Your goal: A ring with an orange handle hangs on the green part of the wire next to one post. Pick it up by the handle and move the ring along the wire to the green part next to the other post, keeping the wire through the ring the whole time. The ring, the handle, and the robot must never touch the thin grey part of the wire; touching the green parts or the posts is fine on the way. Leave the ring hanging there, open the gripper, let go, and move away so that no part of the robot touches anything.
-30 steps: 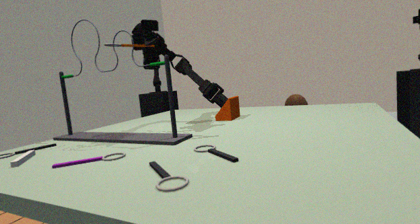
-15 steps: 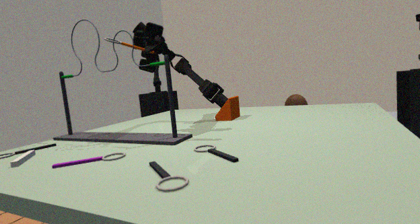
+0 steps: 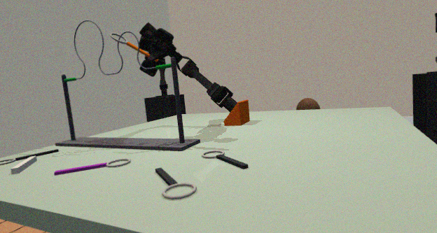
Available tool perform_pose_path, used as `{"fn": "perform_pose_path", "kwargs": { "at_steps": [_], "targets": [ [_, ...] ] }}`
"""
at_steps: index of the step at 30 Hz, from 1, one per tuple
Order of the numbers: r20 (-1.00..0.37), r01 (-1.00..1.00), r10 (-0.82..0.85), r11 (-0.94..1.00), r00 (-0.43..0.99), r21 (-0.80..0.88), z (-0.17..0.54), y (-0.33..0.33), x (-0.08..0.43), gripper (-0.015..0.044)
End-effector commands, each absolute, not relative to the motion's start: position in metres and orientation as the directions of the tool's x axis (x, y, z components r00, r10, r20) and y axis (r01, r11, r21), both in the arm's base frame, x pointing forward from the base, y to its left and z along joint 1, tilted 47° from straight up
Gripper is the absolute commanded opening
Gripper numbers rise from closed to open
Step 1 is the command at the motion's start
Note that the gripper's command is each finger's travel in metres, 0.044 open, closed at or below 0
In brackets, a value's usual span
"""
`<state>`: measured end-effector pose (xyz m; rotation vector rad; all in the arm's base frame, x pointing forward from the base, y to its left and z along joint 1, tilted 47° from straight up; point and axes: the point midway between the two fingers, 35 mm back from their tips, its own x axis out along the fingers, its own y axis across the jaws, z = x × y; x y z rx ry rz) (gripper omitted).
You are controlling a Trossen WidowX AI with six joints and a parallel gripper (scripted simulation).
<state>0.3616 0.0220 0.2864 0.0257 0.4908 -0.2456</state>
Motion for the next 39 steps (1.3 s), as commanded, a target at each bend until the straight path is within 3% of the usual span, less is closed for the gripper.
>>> {"fn": "perform_pose_path", "kwargs": {
  "at_steps": [1,19,39],
  "targets": [
    [-0.459,0.242,-0.273,0.962,0.846,-0.126,0.286,0.016,0.361,-0.015],
    [-0.374,0.235,-0.425,0.858,0.824,-0.458,0.291,-0.005,0.358,-0.015],
    [-0.217,0.208,-0.553,0.605,0.805,-0.769,0.305,-0.026,0.355,-0.015]
  ]
}}
